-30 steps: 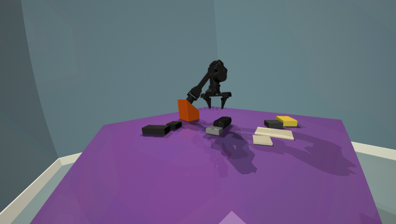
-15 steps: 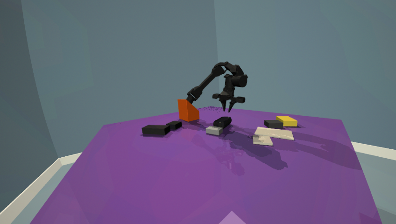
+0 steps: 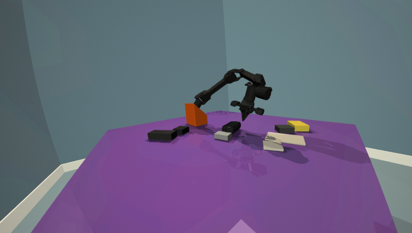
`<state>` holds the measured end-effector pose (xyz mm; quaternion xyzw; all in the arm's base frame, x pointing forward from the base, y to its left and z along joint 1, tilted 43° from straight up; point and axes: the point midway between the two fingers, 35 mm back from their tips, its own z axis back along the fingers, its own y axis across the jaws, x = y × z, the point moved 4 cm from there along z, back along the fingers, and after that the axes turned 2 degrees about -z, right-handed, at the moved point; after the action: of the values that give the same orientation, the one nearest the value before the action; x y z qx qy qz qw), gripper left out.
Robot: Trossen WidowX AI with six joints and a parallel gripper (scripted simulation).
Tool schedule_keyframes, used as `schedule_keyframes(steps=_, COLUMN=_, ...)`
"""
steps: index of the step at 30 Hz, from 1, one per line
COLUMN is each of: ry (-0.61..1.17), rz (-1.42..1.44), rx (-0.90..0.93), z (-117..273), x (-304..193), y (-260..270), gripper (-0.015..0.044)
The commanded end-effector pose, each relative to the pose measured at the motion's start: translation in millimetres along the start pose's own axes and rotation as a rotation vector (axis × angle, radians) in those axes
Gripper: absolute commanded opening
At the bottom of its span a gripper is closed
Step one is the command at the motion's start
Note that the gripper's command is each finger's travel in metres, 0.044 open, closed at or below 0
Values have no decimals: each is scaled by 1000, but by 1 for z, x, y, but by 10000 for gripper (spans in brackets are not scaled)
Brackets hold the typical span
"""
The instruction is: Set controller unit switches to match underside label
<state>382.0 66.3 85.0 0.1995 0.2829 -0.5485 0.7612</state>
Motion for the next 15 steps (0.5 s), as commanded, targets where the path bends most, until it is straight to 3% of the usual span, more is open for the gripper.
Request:
schedule_keyframes(steps=1, ry=-2, rz=-5, rx=-5, z=-5, x=1, y=3, gripper=0)
schedule_keyframes(steps=15, ry=-1, rz=-4, rx=-4, z=-27, x=1, y=10, gripper=0)
